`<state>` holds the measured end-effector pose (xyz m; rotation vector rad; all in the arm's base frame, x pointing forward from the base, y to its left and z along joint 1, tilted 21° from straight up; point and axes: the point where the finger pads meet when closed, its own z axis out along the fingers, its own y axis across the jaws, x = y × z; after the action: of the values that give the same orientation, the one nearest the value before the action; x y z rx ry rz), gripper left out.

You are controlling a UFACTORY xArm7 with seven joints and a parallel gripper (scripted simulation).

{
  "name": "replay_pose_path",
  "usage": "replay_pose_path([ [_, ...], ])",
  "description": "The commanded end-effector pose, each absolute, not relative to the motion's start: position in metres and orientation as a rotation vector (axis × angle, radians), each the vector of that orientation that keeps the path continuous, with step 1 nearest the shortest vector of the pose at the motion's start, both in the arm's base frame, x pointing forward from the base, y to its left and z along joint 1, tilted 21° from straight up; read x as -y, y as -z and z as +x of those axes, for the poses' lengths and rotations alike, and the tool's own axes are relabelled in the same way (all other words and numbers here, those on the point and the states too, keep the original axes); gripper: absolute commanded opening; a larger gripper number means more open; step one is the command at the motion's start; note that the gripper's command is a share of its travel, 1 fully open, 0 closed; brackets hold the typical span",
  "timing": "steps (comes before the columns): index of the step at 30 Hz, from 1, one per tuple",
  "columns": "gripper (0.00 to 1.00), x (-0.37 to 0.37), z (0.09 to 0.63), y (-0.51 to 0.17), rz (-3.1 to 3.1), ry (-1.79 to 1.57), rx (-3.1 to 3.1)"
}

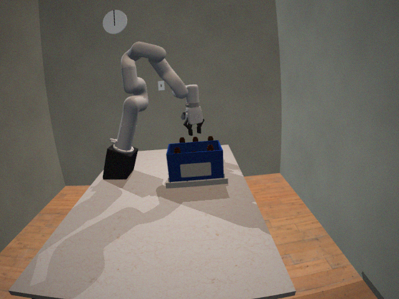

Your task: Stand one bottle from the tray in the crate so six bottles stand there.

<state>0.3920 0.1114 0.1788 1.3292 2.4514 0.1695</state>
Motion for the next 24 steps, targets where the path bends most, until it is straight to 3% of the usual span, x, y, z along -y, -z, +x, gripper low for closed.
replay_pose_path([
  [1, 0.65, -0.1120, 0.3928, -0.1802, 1.327, -0.173, -2.449],
  [24, 0.65, -0.1118, 0.3939, -0.1774, 1.327, -0.172, -2.449],
])
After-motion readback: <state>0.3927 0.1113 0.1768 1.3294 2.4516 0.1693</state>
